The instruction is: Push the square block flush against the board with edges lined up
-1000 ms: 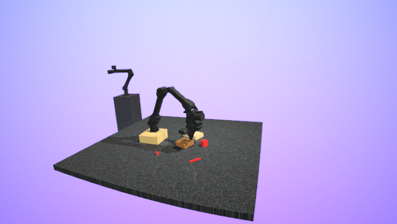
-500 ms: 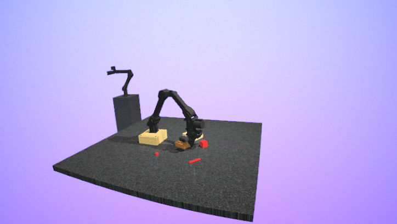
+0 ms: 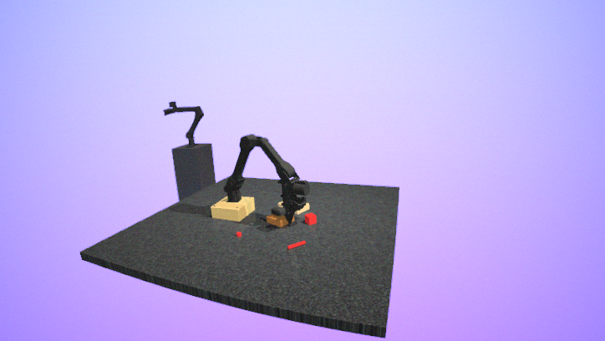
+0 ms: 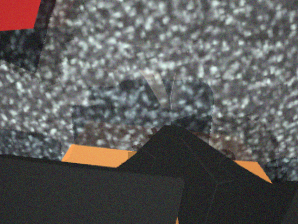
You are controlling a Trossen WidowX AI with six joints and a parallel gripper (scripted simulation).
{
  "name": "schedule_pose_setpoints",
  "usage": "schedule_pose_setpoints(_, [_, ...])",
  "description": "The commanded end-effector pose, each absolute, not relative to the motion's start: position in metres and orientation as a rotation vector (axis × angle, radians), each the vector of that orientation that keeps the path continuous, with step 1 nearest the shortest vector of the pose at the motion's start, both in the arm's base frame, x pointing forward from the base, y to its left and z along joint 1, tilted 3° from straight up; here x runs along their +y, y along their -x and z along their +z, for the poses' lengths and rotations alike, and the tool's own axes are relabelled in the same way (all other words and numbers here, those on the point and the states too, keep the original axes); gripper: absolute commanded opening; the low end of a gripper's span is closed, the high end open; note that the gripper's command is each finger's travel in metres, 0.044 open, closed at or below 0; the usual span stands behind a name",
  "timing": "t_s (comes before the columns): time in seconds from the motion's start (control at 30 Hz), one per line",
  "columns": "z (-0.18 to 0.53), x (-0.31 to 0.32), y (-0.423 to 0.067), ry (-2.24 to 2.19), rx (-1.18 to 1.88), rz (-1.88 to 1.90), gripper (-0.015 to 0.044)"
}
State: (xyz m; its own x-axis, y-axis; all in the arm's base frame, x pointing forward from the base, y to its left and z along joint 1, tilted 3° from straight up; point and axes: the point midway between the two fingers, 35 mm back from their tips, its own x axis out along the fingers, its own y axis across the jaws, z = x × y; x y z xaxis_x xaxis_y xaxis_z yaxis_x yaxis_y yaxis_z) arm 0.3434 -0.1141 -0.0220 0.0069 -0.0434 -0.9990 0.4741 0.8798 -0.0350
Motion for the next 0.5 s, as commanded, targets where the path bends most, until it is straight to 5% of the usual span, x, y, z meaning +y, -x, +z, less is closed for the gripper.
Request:
schedule_pose_setpoints(0.0, [-0.024, -0.111, -0.337, -0.36, 1.526, -0.418, 0.0])
schedule_pose_setpoints(0.47, [-0.024, -0.104, -0.325, -0.36, 1.527, -0.418, 0.0])
